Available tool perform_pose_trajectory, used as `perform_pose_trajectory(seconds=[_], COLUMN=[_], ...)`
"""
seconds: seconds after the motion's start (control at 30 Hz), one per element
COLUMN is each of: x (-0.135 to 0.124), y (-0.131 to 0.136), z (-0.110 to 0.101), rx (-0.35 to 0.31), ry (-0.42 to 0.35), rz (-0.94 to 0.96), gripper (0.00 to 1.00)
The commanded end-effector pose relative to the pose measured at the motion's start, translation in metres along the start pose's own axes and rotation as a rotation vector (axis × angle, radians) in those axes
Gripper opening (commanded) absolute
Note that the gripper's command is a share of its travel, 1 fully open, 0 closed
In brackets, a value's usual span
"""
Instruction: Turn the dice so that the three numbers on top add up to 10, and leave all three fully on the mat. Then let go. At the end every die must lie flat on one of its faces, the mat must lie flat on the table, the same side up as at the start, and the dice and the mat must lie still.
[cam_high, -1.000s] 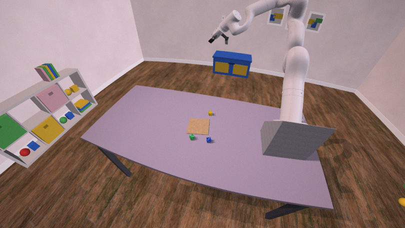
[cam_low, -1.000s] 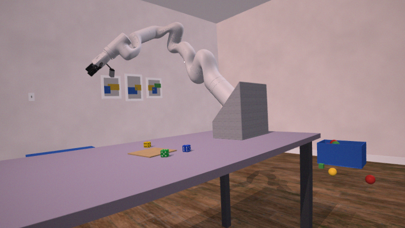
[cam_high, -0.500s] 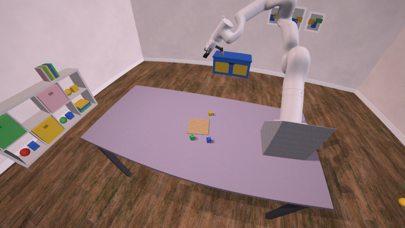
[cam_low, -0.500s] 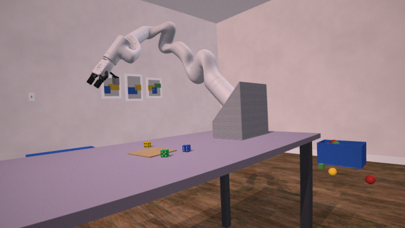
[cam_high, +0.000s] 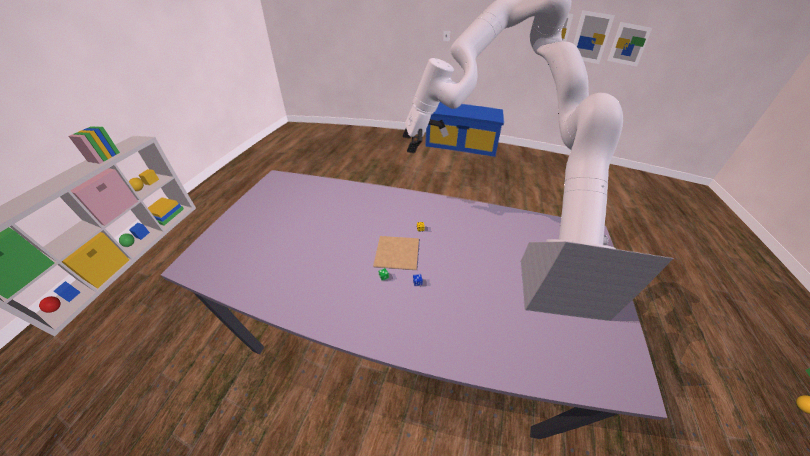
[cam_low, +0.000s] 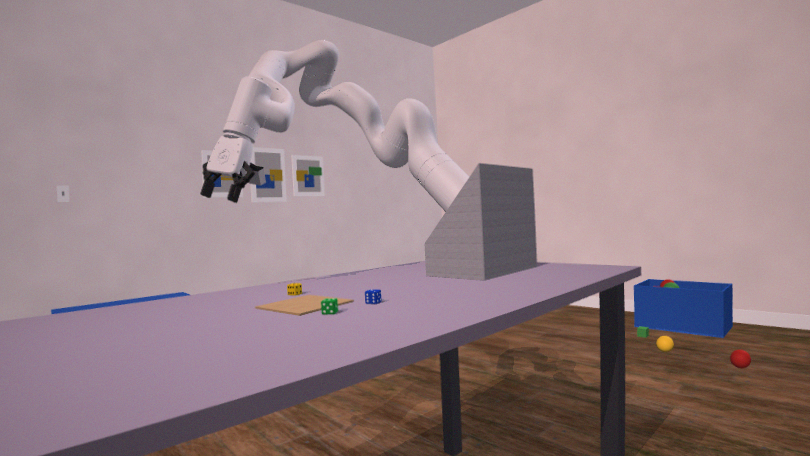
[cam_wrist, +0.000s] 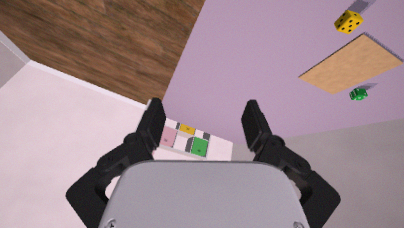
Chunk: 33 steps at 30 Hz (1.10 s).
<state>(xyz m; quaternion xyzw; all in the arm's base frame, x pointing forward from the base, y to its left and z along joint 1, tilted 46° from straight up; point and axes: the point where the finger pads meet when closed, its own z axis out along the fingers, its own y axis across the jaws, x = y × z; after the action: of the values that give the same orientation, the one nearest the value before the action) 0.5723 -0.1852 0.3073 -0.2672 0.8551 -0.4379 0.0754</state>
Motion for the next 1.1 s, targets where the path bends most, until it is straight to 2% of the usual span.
perform_pose_trajectory(seconds=[0.0, 0.03, 0.13, 0.17, 0.3, 0.33, 0.4, 0.43, 0.47, 0.5, 0.57, 1.07], x=[0.003, 0.003, 0.003, 0.012, 0.012, 0.023, 0.023, 0.032, 0.032, 0.039, 0.043, 0.045], y=[0.071, 0.08, 0.081, 0.126, 0.126, 0.161, 0.161, 0.187, 0.187, 0.204, 0.213, 0.218], z=[0.018, 0.02, 0.02, 0.027, 0.027, 0.031, 0.031, 0.032, 0.032, 0.033, 0.033, 0.033], rx=[-0.093, -0.093, -0.093, -0.145, -0.145, -0.185, -0.185, -0.214, -0.214, -0.233, -0.244, -0.248], ry=[0.08, 0.08, 0.08, 0.133, 0.133, 0.177, 0.177, 0.211, 0.211, 0.234, 0.248, 0.254], rz=[-0.094, -0.094, -0.094, -0.158, -0.158, -0.211, -0.211, -0.252, -0.252, -0.279, -0.295, -0.303], gripper=[1.0, 1.0, 1.0, 1.0, 1.0, 1.0, 1.0, 1.0, 1.0, 1.0, 1.0, 1.0])
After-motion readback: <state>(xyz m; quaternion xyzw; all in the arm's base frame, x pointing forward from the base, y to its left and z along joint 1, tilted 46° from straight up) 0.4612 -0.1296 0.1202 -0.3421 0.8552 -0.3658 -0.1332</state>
